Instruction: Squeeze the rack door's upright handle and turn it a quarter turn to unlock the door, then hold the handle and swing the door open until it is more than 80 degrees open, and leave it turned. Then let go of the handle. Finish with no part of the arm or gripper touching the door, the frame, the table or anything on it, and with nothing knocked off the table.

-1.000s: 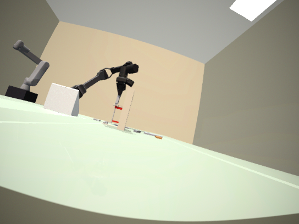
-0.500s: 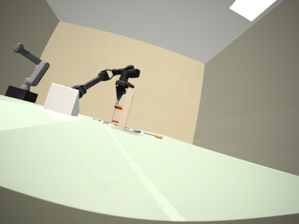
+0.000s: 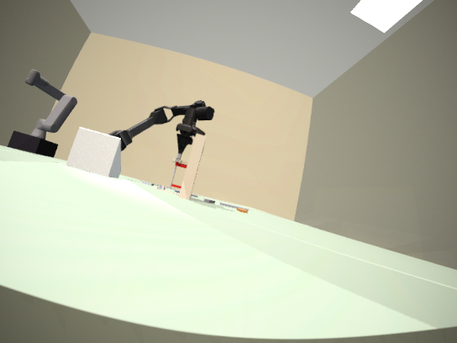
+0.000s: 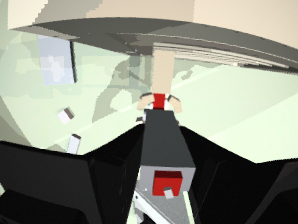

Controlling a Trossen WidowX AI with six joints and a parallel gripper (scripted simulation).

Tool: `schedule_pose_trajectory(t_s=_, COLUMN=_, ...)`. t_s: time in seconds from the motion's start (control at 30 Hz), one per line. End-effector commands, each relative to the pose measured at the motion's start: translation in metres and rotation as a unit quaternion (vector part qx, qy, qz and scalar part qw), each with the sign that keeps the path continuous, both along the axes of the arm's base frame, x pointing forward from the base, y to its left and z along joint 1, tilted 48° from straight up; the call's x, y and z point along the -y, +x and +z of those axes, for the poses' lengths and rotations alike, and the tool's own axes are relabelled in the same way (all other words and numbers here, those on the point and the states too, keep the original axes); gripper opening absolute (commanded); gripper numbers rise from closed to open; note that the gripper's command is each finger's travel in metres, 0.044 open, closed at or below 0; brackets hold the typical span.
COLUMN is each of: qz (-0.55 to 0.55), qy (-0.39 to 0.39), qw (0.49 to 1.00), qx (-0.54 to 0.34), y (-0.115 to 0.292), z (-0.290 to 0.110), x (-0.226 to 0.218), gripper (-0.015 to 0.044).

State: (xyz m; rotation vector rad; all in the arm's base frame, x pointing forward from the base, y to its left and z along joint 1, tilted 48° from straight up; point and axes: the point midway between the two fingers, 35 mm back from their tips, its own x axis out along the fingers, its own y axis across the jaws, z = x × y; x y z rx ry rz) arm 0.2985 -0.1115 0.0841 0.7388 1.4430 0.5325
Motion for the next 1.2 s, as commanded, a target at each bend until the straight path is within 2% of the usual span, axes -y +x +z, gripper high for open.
schedule_pose_trajectory(t_s=0.0, qz=0.0, qy=0.002, qw=1.0, qx=-0.004, y=-0.0008, z=-0.0013, x=-0.0016, gripper=0.004)
schedule_pose_trajectory(t_s=0.13, qz=0.0, qy=0.002, qw=1.0, qx=-0.004, y=-0.0008, z=-0.0013, x=-0.0016, gripper=0.0014)
schedule_pose_trajectory(t_s=0.3, qz=0.011, qy=0.001, qw=1.0, qx=0.008, y=-0.0008, z=-0.0013, x=-0.0016, gripper=0.0012)
schedule_pose_trajectory(t_s=0.6, qz=0.158, qy=-0.015, qw=0.974, qx=0.164, y=-0.0008, z=-0.0013, x=-0.0016, gripper=0.0012)
schedule_pose_trajectory(t_s=0.87, qz=0.285, qy=-0.029, qw=0.91, qx=0.299, y=-0.0008, z=-0.0013, x=-0.0016, gripper=0.0012)
schedule_pose_trajectory(t_s=1.17, qz=0.415, qy=-0.044, qw=0.797, qx=0.438, y=-0.0008, z=-0.0014, x=-0.0016, gripper=0.0012)
